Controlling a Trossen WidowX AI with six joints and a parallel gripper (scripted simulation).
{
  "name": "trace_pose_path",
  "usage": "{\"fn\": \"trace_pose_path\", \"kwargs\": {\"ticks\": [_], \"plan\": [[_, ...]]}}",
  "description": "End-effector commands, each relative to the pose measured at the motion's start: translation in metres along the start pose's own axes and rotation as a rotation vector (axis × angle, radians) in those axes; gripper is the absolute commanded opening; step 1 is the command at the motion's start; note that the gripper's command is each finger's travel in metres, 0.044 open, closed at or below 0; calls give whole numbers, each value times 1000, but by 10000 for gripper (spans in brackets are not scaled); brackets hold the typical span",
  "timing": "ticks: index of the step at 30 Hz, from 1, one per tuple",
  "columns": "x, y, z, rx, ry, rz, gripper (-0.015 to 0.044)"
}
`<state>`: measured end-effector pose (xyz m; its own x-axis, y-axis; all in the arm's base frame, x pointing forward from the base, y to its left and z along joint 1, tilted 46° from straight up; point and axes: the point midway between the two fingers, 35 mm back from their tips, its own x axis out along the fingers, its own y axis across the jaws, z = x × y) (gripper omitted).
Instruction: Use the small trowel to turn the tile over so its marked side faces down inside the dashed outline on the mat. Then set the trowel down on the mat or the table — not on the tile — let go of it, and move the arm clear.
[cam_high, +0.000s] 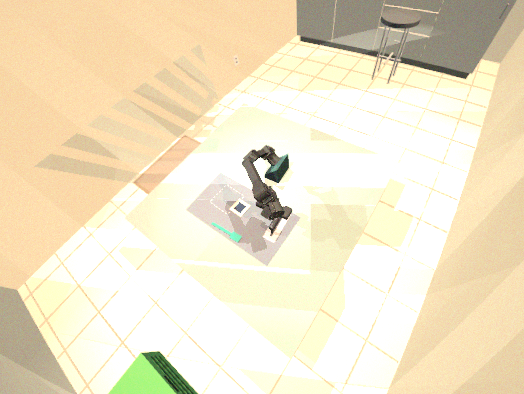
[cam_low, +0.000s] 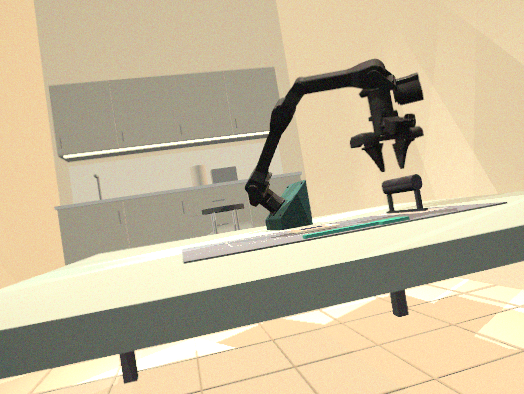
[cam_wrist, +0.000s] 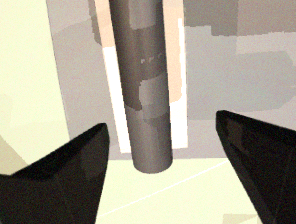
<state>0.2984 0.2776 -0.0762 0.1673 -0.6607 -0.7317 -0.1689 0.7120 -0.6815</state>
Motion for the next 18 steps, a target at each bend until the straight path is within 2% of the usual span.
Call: {"fn": "trace_pose_path", "kwargs": {"ticks": [1, 18], "plan": [[3, 0, 5, 2, -17, -26, 270], [28, 0, 6, 3, -18, -26, 270]]}}
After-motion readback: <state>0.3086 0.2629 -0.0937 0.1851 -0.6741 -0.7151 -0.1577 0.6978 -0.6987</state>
